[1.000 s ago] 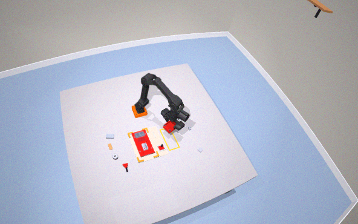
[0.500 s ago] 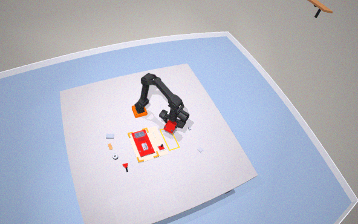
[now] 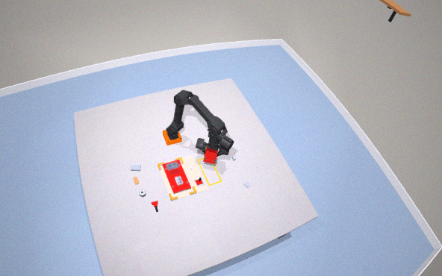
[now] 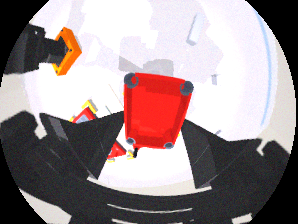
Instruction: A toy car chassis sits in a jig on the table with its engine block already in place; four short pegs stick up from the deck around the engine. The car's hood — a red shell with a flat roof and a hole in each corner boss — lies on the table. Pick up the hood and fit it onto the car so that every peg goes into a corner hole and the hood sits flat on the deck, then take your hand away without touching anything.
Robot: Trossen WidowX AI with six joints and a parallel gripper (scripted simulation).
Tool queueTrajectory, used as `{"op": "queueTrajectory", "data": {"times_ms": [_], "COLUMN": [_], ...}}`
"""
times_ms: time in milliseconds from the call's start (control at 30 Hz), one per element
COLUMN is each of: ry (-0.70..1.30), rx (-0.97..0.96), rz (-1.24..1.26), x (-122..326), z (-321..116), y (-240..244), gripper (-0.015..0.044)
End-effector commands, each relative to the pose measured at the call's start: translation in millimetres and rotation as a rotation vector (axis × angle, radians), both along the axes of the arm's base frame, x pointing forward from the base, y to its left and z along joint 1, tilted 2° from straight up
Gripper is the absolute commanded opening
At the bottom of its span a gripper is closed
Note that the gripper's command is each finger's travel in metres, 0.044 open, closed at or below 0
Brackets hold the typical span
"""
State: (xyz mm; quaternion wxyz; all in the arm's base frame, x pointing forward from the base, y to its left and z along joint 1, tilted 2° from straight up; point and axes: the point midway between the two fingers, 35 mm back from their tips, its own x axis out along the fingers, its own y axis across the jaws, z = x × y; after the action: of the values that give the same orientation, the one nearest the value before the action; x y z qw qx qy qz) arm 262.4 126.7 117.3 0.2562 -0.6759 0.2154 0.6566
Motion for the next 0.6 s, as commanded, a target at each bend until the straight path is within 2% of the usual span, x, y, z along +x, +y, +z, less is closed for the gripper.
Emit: {"op": "queueTrajectory", "data": {"times_ms": [0, 567], "ry": [-0.001, -0.014], "rx": [-0.012, -0.028], "rz": [0.095, 0.444], "x": [-1.1, -1.7], "z": [-0.9, -0.8], "y": [-1.7, -2.2], "gripper": [0.0, 0.0]}}
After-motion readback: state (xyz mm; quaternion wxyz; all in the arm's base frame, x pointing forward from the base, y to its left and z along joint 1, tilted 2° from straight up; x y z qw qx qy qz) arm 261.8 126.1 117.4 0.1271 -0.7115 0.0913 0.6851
